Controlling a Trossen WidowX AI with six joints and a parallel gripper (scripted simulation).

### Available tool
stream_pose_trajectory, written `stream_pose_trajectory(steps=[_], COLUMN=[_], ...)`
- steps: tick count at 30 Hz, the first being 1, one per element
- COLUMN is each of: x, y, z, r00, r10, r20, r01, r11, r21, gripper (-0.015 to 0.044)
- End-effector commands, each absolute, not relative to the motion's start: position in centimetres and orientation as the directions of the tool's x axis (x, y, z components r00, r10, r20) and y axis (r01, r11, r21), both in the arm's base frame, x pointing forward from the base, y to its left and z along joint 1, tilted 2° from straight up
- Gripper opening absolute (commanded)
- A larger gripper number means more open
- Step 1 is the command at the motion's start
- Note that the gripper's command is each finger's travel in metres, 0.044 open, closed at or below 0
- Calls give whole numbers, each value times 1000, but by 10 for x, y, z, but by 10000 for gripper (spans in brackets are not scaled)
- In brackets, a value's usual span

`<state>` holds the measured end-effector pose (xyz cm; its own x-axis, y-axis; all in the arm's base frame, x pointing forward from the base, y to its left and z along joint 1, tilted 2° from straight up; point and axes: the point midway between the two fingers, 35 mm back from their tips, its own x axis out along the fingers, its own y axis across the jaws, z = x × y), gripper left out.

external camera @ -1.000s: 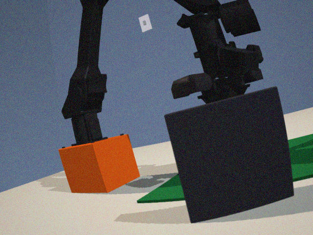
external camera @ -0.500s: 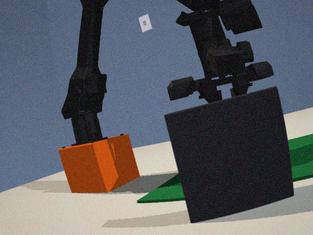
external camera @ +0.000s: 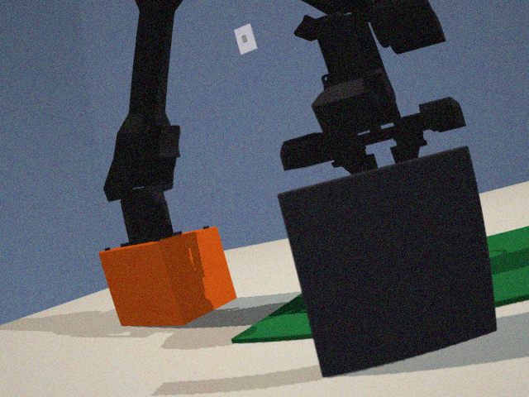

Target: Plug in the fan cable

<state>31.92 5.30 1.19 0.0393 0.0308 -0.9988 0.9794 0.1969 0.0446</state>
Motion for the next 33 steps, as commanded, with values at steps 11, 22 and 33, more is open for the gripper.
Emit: stream_pose_trajectory(steps=[11, 22, 33], x=[327, 331, 334], y=[38, 25, 17], z=[12, 12, 11], r00=[40, 41, 41], r10=[33, 32, 32], r20=[-999, -999, -999], r01=[959, 786, 629], r11=[-283, -618, -777], r21=[29, 12, 1], gripper=[0, 0, 0])
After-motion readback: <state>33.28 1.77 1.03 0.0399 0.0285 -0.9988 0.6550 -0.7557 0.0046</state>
